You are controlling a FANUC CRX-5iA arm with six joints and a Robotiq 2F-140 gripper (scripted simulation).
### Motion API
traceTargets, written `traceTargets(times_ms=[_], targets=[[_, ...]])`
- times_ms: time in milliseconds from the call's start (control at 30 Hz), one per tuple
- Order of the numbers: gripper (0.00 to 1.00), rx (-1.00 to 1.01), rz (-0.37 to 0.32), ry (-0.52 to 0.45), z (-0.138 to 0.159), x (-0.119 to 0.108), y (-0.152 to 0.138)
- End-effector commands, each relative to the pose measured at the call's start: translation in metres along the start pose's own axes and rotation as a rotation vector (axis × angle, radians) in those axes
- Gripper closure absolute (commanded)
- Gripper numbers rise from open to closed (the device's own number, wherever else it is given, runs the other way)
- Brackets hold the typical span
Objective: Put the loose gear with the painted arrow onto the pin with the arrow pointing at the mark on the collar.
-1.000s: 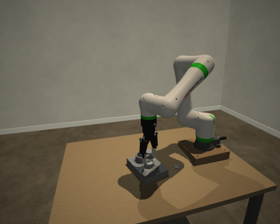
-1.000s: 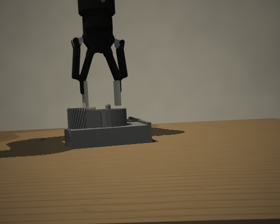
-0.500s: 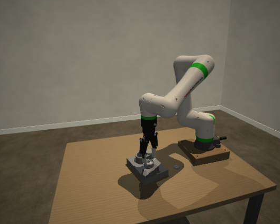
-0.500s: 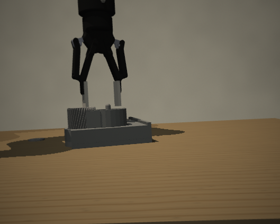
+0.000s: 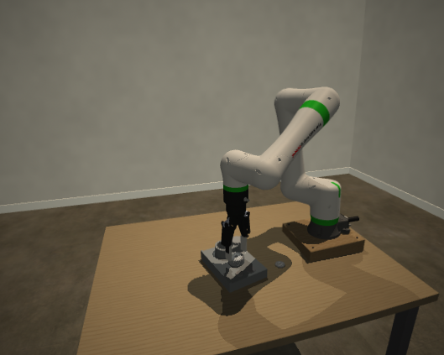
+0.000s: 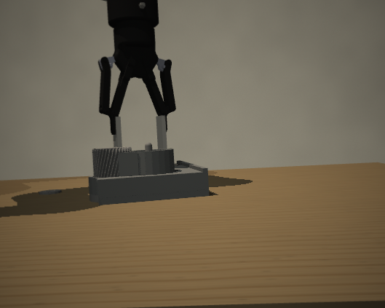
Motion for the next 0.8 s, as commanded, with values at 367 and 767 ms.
traceTargets(times_ms=[367,767], targets=[[0.47,0.0,0.0,0.0,0.0,0.013,0.0],[0.47,0.0,0.0,0.0,0.0,0.025,0.0]])
Point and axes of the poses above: the point where the finger pads meet when closed, its own x axis out along the fingers, its own y axis across the jaws, z = x × y, the point moved 7 cm from there along -x, back along the fingers, and after that the axes turned 11 degrees about x, right-handed, at the moved point
